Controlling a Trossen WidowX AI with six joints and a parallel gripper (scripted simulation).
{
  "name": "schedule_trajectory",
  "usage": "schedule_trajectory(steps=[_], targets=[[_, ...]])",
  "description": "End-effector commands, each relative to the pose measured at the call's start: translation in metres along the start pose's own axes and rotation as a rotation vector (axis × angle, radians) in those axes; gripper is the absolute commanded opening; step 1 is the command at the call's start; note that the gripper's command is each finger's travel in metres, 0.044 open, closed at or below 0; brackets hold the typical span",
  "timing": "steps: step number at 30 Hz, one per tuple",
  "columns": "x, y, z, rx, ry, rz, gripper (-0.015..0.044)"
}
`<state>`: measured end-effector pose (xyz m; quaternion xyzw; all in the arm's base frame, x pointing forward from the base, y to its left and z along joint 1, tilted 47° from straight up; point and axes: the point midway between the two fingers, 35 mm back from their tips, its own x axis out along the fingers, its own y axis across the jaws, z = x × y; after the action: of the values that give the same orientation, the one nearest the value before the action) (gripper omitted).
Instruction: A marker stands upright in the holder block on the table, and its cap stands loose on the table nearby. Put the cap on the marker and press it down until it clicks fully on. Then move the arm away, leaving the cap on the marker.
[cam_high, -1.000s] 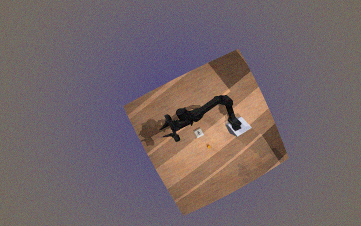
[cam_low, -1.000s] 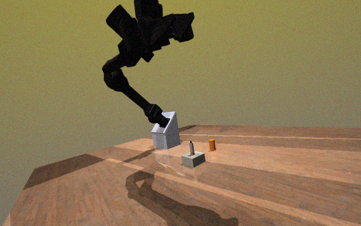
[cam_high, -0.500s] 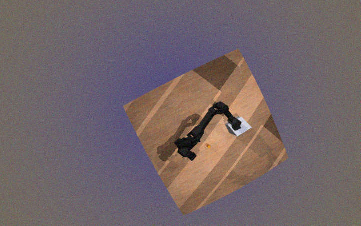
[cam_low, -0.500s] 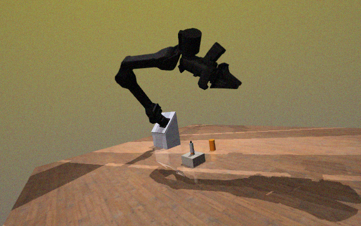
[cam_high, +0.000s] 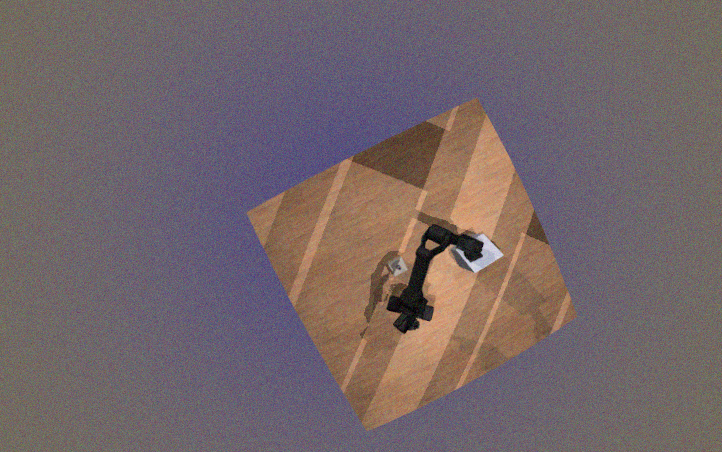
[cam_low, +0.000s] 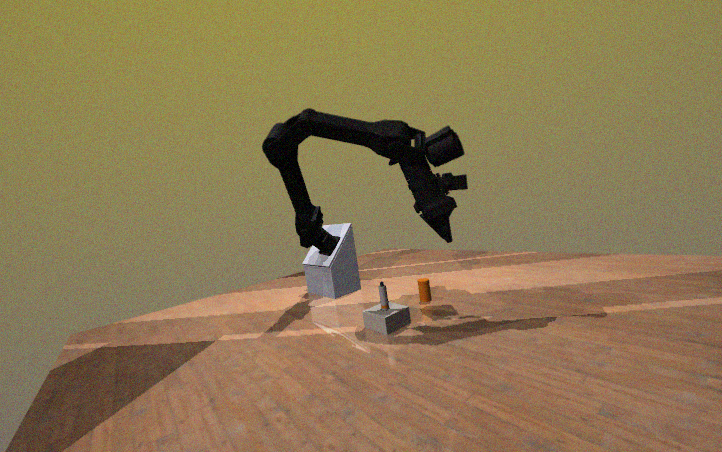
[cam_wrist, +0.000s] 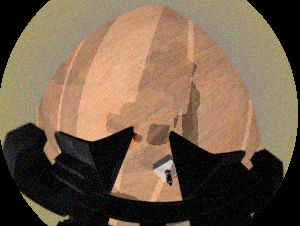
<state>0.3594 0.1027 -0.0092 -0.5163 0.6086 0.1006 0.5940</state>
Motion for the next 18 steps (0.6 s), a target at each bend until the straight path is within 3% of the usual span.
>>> schedule_trajectory(steps=[1, 3, 10, 14, 18], targets=[[0.016, 0.041, -0.036, -0.201, 0.218, -0.004, 0.0242], [0.019, 0.051, -0.049, -0.271, 0.287, -0.009, 0.0242], [0.019, 0.055, -0.054, -0.28, 0.296, -0.01, 0.0242], [0.05, 0.053, -0.064, -0.28, 0.297, -0.011, 0.0242], [0.052, 0.053, -0.065, -0.28, 0.297, -0.011, 0.0242]])
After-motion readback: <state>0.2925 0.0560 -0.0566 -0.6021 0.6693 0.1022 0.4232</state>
